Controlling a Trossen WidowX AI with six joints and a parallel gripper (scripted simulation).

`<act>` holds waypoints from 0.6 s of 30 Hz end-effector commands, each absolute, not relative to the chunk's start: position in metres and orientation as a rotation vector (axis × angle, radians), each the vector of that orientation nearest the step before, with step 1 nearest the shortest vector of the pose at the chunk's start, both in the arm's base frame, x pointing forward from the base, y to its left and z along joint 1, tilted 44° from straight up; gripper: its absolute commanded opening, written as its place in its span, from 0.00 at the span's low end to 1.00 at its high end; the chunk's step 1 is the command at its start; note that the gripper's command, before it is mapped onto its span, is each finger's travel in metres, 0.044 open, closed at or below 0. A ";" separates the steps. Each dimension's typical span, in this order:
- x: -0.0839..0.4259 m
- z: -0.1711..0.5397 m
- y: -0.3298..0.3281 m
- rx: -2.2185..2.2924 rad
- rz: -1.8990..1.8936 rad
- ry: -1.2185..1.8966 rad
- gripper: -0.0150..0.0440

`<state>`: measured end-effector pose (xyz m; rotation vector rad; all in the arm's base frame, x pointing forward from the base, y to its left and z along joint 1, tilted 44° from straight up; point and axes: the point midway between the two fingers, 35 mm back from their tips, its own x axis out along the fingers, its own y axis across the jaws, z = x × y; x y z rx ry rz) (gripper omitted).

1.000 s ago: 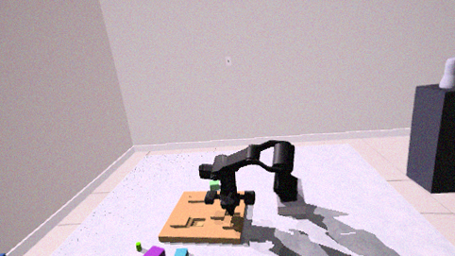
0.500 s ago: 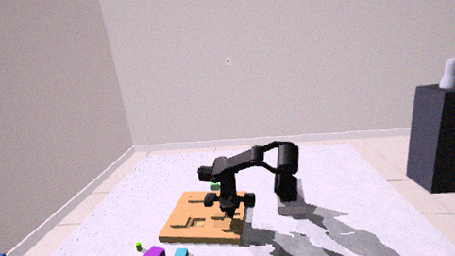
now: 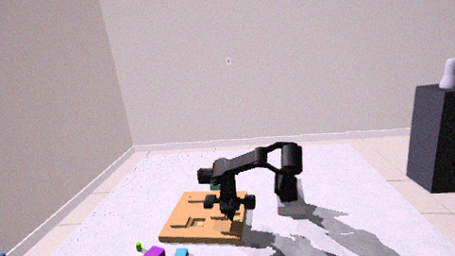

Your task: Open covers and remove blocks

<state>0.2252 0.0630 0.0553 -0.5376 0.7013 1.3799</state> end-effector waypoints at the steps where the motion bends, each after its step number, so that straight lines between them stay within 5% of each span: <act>1: 0.225 0.061 0.063 -0.531 1.382 0.695 0.25; 18: 0.225 0.077 0.049 -0.533 1.381 0.697 0.25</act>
